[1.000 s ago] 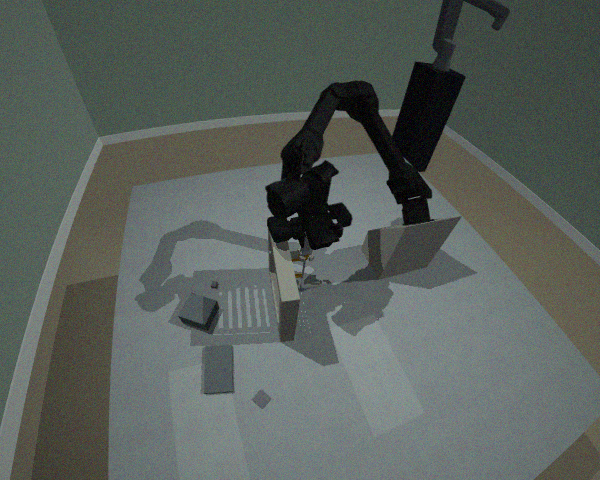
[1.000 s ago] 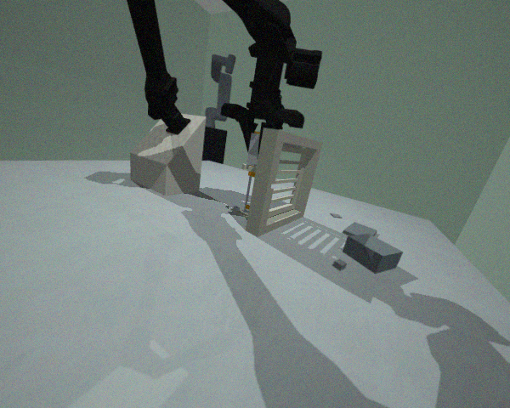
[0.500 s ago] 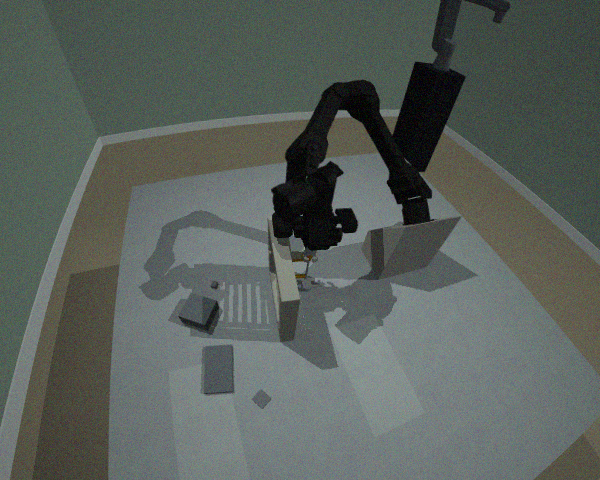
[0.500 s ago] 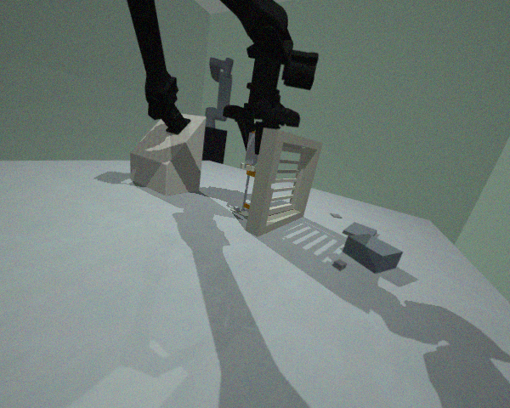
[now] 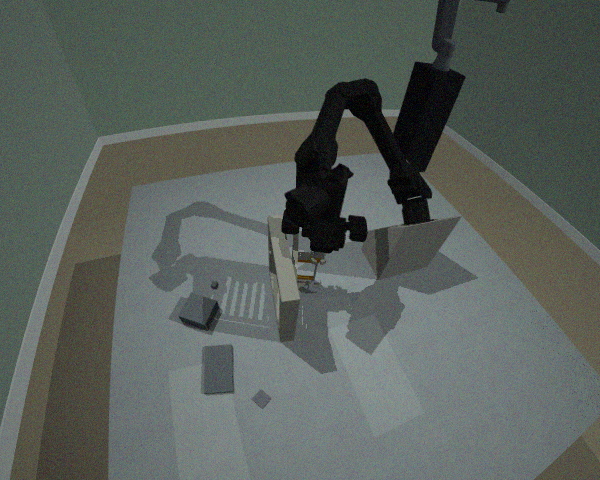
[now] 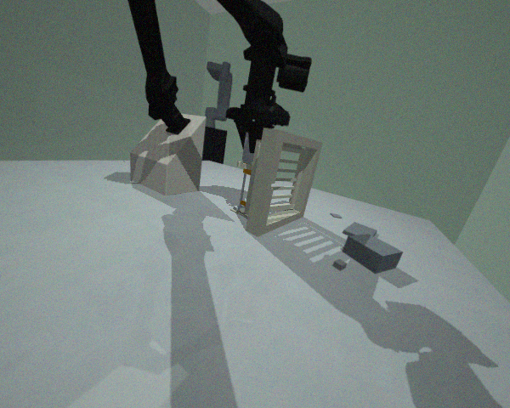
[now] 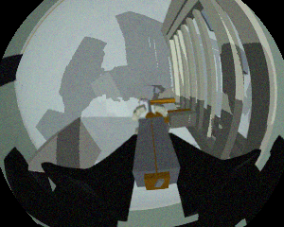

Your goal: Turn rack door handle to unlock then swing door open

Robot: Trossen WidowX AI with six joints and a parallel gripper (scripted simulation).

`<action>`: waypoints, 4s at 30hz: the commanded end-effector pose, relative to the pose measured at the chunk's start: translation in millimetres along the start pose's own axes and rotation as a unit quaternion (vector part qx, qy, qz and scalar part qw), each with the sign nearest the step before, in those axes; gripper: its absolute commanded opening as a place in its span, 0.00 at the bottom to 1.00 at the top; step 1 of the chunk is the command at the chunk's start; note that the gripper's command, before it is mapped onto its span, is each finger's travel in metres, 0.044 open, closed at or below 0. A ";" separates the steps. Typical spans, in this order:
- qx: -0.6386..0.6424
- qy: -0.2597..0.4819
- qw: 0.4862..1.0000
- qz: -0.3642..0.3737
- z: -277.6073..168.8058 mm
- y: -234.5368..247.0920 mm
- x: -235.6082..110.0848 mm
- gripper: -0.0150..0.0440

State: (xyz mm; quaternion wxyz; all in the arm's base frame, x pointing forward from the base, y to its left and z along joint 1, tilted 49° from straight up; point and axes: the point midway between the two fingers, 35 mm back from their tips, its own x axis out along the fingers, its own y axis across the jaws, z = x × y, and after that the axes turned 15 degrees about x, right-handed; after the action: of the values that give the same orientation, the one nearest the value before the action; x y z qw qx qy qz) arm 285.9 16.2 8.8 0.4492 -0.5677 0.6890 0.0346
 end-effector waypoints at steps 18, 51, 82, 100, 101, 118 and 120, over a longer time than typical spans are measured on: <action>0.176 -0.004 0.984 -0.001 5.8 38.9 -0.2 0.29; 0.400 -0.005 0.916 0.002 38.7 103.4 -0.8 0.29; 0.612 -0.006 0.791 0.006 101.5 147.3 -2.8 0.29; 0.670 -0.006 0.742 0.007 124.0 154.1 -3.5 0.29; 0.670 -0.006 0.742 0.007 124.0 154.1 -3.5 0.29; 0.670 -0.006 0.742 0.007 124.0 154.1 -3.5 0.75; 0.670 -0.006 0.742 0.007 124.2 154.1 -4.8 0.75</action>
State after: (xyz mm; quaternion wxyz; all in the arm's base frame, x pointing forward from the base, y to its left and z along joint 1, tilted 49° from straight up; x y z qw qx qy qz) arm 232.2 142.3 -133.8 0.7173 -0.1167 0.5371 -0.4282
